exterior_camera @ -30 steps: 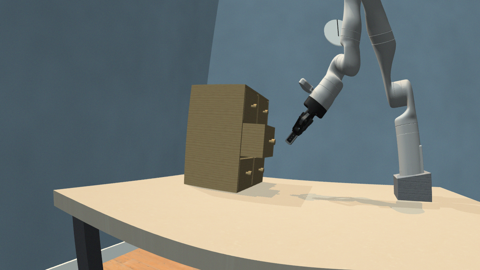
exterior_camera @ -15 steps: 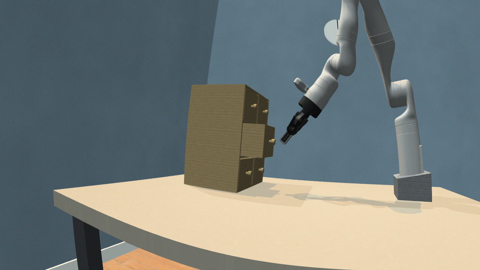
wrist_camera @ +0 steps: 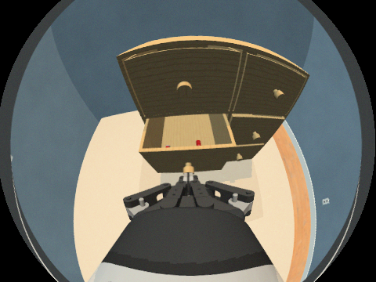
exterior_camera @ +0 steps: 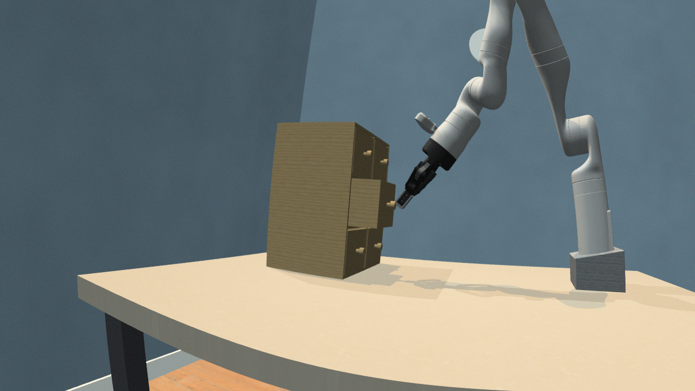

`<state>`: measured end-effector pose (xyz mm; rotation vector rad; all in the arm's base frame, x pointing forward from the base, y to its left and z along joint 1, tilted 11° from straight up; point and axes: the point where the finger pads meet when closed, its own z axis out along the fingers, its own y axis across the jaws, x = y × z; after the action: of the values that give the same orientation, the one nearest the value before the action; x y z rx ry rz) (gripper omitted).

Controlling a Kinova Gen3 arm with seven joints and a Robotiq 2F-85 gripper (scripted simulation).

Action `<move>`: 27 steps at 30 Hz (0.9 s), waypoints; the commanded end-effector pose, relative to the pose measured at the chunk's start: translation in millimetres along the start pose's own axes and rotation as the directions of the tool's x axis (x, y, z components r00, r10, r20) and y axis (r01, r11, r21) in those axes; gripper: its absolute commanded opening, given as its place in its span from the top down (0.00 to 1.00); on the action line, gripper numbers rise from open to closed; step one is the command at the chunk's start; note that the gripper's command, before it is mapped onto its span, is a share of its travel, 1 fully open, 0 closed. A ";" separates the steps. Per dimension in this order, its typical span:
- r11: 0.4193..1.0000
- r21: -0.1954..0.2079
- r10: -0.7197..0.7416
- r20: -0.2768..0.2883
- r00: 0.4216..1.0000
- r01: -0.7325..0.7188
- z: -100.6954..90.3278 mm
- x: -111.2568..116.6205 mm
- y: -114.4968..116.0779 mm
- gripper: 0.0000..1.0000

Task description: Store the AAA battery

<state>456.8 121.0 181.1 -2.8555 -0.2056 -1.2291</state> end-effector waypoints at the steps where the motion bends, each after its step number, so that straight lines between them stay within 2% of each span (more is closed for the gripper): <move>1: 1.000 -0.002 0.008 0.000 1.000 -0.008 4.2 7.0 3.0 1.00; 27: 1.000 -0.003 0.008 0.000 1.000 -0.008 24.3 35.3 3.4 1.00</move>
<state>495.0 125.5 188.9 -2.8540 -0.2011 -1.2301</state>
